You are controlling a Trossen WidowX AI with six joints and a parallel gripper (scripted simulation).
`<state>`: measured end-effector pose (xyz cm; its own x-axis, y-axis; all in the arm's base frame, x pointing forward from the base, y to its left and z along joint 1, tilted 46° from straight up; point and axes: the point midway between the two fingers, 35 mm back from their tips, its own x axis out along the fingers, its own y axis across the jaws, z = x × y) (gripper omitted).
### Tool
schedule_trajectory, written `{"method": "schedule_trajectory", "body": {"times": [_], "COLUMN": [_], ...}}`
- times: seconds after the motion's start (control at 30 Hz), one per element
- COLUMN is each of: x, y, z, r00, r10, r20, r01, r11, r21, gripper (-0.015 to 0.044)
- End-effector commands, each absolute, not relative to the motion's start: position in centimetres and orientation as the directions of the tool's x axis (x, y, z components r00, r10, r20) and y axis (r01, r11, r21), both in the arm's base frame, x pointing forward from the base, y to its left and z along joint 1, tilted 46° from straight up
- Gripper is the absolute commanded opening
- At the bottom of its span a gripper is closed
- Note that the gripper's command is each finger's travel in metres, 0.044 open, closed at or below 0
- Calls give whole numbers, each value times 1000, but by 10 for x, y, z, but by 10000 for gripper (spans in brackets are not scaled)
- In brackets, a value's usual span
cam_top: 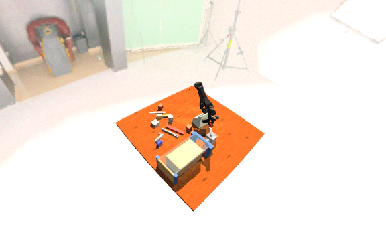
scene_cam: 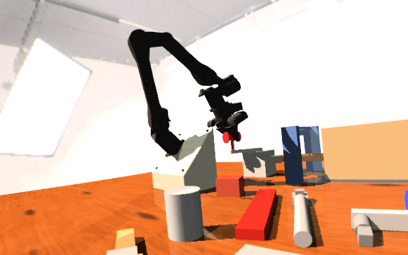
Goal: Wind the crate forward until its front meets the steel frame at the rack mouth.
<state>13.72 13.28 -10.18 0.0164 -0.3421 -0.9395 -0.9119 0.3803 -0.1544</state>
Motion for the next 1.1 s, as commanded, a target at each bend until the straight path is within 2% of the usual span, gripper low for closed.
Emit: {"method": "schedule_trajectory", "body": {"times": [0.0, 1.07], "x": [147, 183], "y": [124, 110], "z": [-99, -94], "r00": [41, 43], "r10": [-367, -369], "r20": [-929, -928], "r01": [-907, -907], "r11": [376, 375], "r21": [-188, -191], "gripper": [0, 0]}}
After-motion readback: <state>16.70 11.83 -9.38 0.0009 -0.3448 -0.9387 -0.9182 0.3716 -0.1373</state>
